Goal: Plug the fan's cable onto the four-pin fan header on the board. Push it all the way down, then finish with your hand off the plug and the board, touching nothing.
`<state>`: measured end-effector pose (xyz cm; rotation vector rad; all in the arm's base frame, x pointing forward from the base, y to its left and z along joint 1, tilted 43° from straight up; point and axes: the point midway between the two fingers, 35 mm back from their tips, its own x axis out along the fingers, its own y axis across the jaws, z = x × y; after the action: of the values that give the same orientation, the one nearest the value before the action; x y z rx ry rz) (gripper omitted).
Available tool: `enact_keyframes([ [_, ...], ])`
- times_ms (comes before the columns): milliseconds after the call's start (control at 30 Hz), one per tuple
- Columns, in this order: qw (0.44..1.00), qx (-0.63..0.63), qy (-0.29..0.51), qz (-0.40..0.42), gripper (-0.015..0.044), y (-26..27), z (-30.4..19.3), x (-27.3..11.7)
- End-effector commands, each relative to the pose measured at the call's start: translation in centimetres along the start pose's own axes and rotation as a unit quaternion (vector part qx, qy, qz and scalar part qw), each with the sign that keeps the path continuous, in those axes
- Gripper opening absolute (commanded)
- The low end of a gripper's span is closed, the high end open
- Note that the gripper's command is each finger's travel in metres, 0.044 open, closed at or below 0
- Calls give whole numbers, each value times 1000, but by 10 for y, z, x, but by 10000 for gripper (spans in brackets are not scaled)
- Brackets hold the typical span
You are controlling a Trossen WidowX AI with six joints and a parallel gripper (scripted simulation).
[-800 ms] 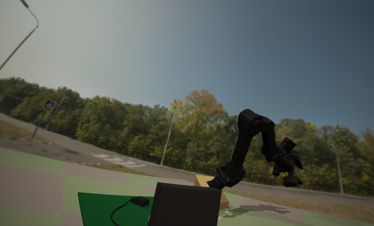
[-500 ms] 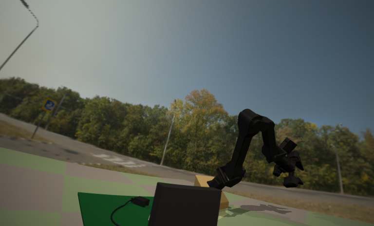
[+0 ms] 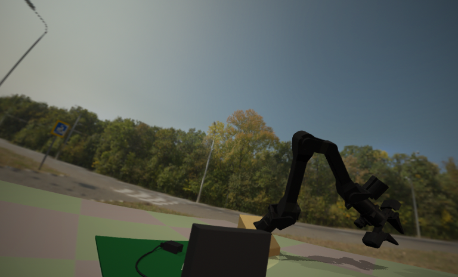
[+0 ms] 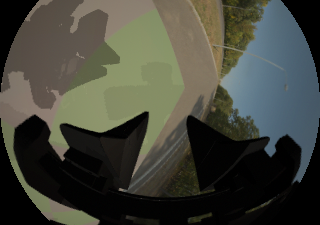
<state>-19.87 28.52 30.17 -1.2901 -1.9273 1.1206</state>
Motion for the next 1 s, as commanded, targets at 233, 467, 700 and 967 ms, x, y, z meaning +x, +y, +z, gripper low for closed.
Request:
enact_keyframes([
  [233, 982, 135, 111, 66, 210, 39, -101, 24],
  [467, 953, 219, 190, 92, 210, 67, -168, 20],
  [700, 909, 300, 271, 106, 210, 96, -235, 2],
  [967, 842, 382, 364, 113, 210, 133, -304, -38],
])
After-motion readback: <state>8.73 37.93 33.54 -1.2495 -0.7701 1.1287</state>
